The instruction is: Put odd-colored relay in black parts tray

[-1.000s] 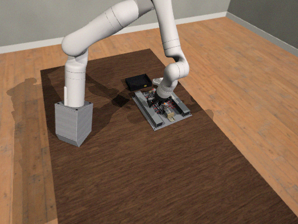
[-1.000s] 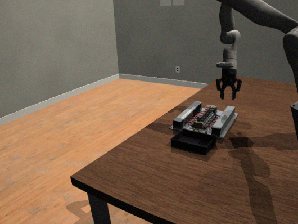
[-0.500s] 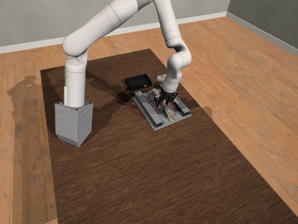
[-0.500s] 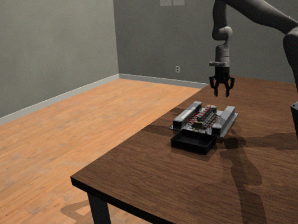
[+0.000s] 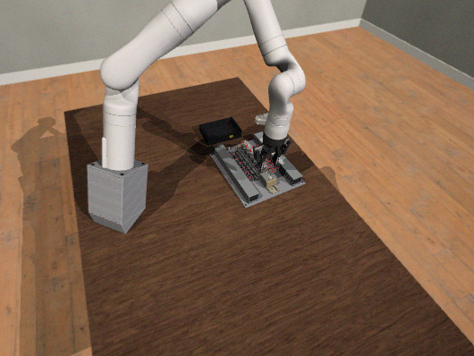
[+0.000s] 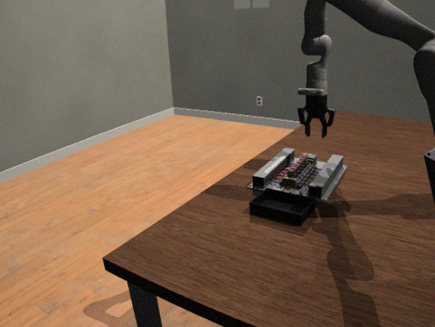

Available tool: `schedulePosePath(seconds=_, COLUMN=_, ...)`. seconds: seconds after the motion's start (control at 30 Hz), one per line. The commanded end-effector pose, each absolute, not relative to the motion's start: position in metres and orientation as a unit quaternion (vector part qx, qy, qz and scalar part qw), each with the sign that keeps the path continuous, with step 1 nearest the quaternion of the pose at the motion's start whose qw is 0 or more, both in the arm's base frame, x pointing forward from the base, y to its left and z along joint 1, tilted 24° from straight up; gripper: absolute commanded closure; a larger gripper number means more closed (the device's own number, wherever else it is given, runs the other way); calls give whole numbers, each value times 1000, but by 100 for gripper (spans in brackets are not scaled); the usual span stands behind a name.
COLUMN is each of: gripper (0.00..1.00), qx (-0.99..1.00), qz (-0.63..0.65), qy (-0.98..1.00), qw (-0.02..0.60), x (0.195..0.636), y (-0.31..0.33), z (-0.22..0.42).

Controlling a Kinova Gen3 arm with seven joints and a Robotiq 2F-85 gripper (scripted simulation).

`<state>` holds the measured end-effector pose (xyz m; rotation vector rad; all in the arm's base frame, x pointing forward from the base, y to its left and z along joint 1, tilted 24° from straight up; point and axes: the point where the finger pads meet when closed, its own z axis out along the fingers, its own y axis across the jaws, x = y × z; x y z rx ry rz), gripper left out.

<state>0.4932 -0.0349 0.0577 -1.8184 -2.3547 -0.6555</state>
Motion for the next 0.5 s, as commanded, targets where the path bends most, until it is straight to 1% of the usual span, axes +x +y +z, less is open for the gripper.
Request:
schedulePosePath(seconds=0.0, gripper=39, qx=-596, qz=-213, qy=-773, qw=40, x=497, y=-36, z=60)
schedulePosePath(seconds=0.47, gripper=39, qx=-596, qz=-209, qy=-775, qw=15, x=509, y=-37, z=69)
